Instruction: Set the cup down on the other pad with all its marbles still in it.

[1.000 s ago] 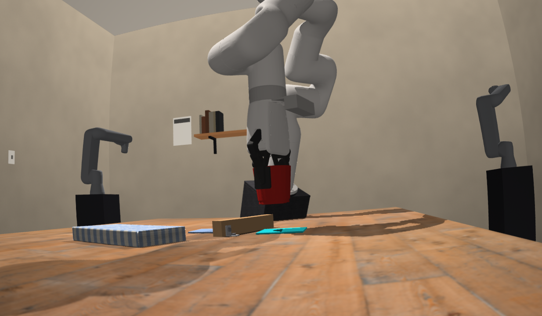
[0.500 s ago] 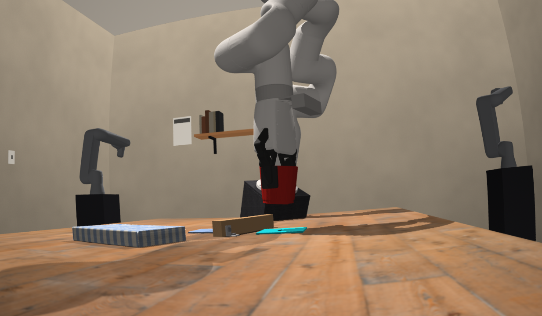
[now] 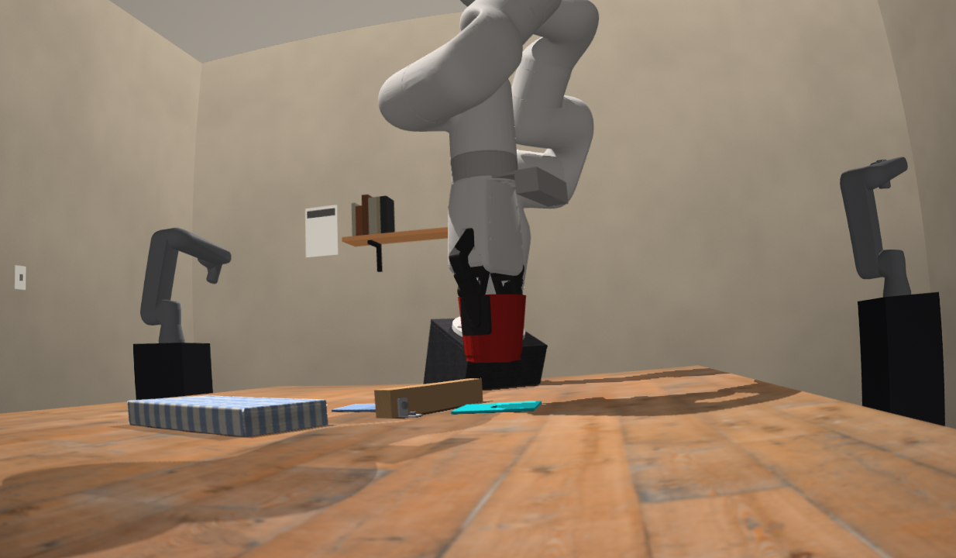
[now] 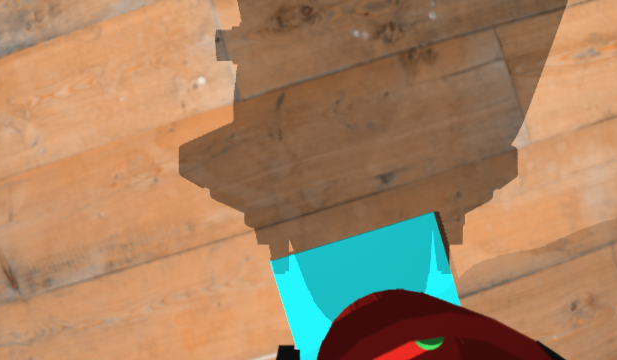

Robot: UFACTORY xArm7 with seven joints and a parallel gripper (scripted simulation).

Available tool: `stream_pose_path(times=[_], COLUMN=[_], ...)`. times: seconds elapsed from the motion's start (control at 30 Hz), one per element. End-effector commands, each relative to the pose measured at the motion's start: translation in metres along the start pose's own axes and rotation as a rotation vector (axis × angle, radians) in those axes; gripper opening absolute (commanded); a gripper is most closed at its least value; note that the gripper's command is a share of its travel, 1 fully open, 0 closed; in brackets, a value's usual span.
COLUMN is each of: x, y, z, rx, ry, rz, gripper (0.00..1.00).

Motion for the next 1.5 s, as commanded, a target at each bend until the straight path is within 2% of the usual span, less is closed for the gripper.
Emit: stream_pose_path(times=[0.0, 0.37, 0.63, 1.47], x=[0.001, 0.001, 0.001, 0.001], y=[-0.004, -0.029, -0.037, -0.040], z=[0.000, -0.002, -0.003, -0.003], rx=[0.001, 0.001, 0.001, 0.001], ry=[-0.001, -0.001, -0.001, -0.001], rz=[0.002, 0.002, 0.002, 0.002], gripper=[0.85, 0.85, 0.85, 0.85])
Point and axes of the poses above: the point where the finger pads meet when closed, its own y axis back along the fingers, its own x axis across the jaws, z = x × y, the point moved 10 cm from there along y, back along the fingers, and after that the axes turned 1 degree about -y, right-handed, at the moved point
